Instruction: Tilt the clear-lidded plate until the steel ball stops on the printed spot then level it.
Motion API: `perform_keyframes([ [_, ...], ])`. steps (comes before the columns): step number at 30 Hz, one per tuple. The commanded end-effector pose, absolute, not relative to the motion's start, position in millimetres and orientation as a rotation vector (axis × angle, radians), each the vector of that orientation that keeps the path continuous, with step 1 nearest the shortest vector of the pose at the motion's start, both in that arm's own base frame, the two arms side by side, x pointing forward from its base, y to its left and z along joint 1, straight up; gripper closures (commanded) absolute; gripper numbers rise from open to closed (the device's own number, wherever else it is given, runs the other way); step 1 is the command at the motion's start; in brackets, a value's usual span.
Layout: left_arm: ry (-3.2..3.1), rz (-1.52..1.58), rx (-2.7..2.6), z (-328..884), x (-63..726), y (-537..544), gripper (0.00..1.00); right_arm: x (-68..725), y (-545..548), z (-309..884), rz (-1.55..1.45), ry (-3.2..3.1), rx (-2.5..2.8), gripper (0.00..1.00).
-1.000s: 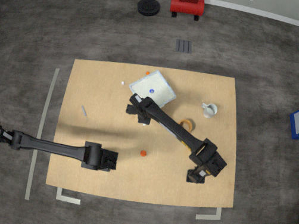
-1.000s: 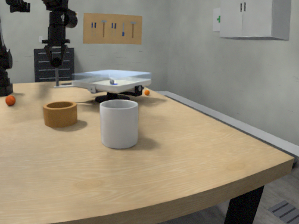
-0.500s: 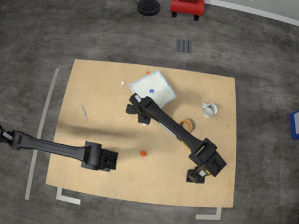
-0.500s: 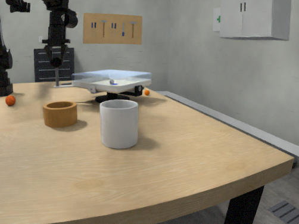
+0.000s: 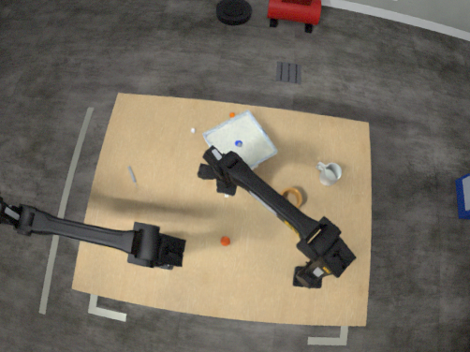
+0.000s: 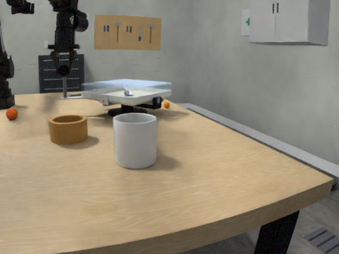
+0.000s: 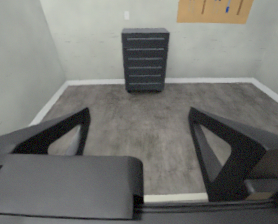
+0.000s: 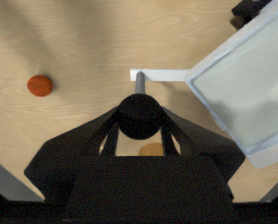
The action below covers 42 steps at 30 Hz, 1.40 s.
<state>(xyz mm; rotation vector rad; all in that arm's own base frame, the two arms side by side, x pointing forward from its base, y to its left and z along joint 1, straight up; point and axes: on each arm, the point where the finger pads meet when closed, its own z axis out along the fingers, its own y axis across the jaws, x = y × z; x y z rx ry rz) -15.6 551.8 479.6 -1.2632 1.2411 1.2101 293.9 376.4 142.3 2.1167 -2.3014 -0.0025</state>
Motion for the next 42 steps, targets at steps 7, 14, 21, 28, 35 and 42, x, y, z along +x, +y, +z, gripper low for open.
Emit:
perform_keyframes([
  [7, 1.188, 1.242, -1.242, 500.5, -23.9, 544.4, 0.0, 311.4, 399.1, 164.5, -0.01, -2.365, 2.15, 1.0],
  [14, 1.188, 1.242, -1.242, 500.5, -23.9, 544.4, 0.0, 310.4, 400.7, 163.2, -0.009, -2.359, 2.15, 1.0],
  [21, 1.188, 1.242, -1.242, 500.5, -23.9, 544.4, 0.0, 310.5, 402.8, 163.8, -0.01, -2.359, 2.155, 1.0],
  [28, 1.188, 1.242, -1.242, 500.5, -23.9, 544.4, 0.0, 310.4, 403.6, 164.0, -0.01, -2.359, 2.156, 1.0],
  [35, 1.188, 1.242, -1.242, 500.5, -23.9, 544.4, 0.0, 310.4, 404.7, 164.3, -0.011, -2.359, 2.158, 1.0],
  [42, 1.188, 1.242, -1.242, 500.5, -23.9, 544.4, 0.0, 310.6, 405.4, 164.5, -0.011, -2.36, 2.16, 1.0],
])
